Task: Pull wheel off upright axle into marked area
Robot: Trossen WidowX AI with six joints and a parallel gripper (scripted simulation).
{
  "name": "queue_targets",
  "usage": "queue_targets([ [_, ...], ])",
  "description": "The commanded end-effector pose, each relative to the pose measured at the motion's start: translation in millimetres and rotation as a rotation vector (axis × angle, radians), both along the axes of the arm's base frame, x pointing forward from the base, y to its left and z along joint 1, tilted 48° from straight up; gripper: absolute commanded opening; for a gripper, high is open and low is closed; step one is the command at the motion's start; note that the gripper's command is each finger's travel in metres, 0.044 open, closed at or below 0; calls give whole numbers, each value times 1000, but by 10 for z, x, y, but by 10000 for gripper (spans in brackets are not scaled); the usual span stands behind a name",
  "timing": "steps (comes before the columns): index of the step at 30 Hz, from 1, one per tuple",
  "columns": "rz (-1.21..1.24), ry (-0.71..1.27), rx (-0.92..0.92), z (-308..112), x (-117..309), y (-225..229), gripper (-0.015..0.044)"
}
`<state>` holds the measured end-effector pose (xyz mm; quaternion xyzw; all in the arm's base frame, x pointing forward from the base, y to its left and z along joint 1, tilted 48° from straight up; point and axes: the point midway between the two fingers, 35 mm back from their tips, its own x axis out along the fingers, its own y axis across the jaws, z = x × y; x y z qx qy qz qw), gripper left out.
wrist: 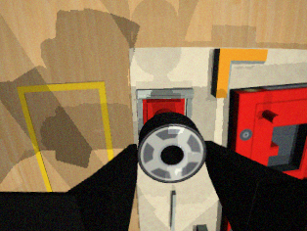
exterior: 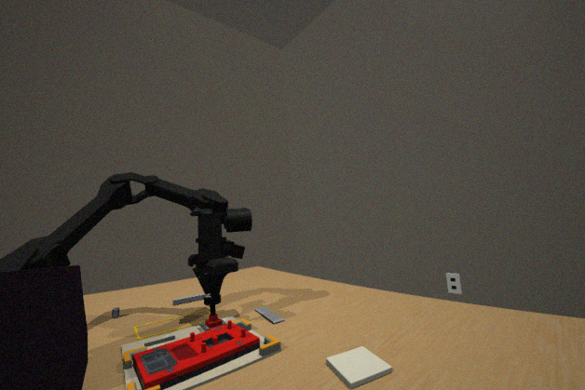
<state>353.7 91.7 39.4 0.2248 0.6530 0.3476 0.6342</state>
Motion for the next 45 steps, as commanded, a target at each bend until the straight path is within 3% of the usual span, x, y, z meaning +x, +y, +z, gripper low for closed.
queue_targets([
  [1,2,-3,-1,14,1,-15,0],
  [29,0,-3,-2,287,25,-309,0],
  [45,-1,1,-1,557,-245,-44,0],
])
